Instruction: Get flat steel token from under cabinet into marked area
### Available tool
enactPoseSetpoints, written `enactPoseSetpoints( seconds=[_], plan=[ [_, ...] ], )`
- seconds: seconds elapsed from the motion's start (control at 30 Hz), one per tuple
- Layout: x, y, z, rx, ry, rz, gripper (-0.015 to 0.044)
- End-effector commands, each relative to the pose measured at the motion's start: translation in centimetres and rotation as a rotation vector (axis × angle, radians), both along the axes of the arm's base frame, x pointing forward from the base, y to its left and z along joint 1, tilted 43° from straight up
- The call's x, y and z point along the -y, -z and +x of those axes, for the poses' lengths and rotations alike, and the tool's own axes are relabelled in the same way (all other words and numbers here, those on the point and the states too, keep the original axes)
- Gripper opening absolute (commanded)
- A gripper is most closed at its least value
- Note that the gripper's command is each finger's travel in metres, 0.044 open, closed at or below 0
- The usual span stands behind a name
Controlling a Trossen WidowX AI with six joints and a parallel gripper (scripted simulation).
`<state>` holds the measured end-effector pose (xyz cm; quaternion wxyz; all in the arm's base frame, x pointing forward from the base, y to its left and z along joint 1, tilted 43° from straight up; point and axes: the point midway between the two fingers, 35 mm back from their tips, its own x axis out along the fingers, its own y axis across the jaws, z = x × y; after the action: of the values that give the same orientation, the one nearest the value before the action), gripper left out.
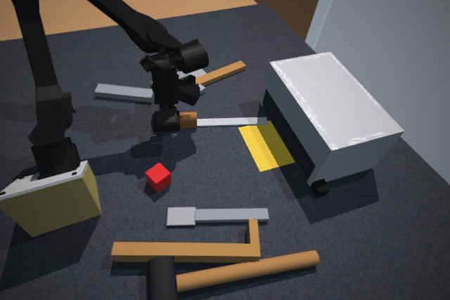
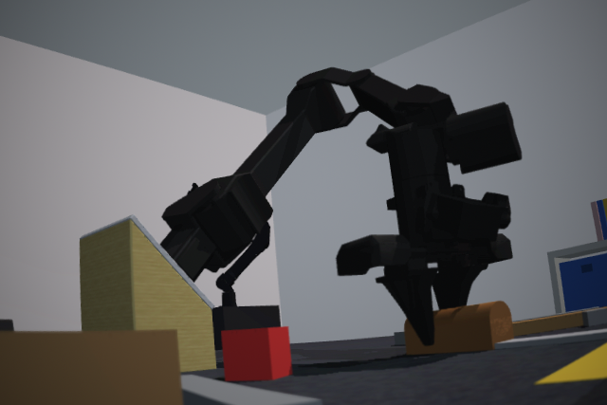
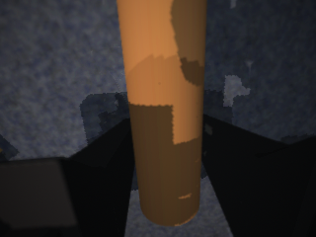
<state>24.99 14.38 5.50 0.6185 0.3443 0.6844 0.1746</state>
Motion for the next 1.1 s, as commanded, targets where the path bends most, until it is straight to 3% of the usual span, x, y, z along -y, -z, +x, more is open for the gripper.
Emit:
enactPoseSetpoints(
  seconds=[0.0, 1.07],
  plan=[
    [-0.2, 0.0, -0.7, -0.006, -0.002, 0.000, 0.0000],
    [2.1, 1.6, -1.2, 0.048, -0.058, -0.003, 0.0000]
  ],
)
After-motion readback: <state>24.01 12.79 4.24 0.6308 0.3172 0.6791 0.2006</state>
